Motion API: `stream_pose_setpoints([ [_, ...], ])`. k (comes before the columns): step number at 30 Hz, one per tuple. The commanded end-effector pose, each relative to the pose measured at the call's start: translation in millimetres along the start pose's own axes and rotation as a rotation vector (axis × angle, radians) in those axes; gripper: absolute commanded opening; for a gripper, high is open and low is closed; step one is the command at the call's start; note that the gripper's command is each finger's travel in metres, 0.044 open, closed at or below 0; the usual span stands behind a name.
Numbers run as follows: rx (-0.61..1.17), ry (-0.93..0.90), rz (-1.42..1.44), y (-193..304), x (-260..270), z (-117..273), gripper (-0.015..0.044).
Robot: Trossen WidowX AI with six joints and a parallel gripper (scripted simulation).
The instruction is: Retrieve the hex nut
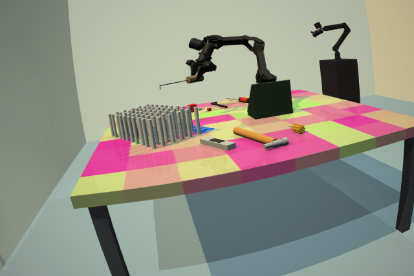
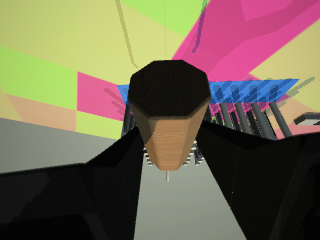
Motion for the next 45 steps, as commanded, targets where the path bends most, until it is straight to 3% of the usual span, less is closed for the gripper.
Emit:
stream_pose_setpoints([
  [1, -0.005, 0.001, 0.005, -3, 0, -5, 0.0000],
  [27, -0.001, -0.011, 0.008, -88, 4, -123, 0.0000],
  [45, 0.000, -0.012, 0.008, -83, 2, -130, 0.0000],
])
Point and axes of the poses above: the point midway between the two fingers, 35 mm back from their tips, its own z axis back along the fingers, its own x axis across the jaws, y = z × x, the point moved 8 cm from there along z, back along the fingers, and after that the axes turned 14 degrees about -z, right-handed, at the moved point
